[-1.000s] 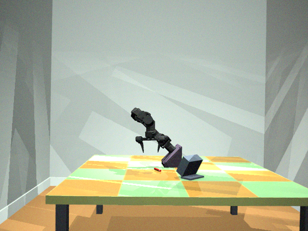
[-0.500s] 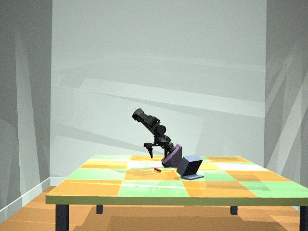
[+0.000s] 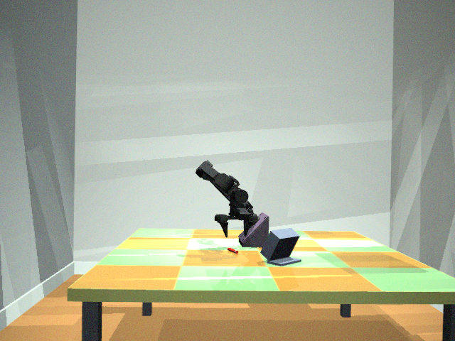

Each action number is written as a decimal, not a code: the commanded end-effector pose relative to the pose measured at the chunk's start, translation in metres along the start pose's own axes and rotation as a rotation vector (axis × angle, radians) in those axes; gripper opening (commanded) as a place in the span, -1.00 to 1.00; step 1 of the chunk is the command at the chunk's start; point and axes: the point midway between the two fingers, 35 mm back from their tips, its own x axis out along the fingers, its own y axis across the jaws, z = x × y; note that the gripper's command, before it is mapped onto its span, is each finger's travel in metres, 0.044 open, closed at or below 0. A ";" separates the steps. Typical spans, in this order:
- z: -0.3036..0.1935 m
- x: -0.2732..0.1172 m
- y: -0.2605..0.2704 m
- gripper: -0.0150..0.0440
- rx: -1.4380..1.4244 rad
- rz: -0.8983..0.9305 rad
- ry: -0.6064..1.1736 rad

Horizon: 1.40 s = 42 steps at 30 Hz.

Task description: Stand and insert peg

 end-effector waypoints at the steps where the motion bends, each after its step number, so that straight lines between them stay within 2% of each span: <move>1: -0.002 0.007 0.002 1.00 -0.012 -0.001 0.008; 40: -0.004 0.067 0.001 1.00 -0.011 -0.006 0.009; 42: -0.004 0.067 0.001 0.82 -0.011 -0.006 0.009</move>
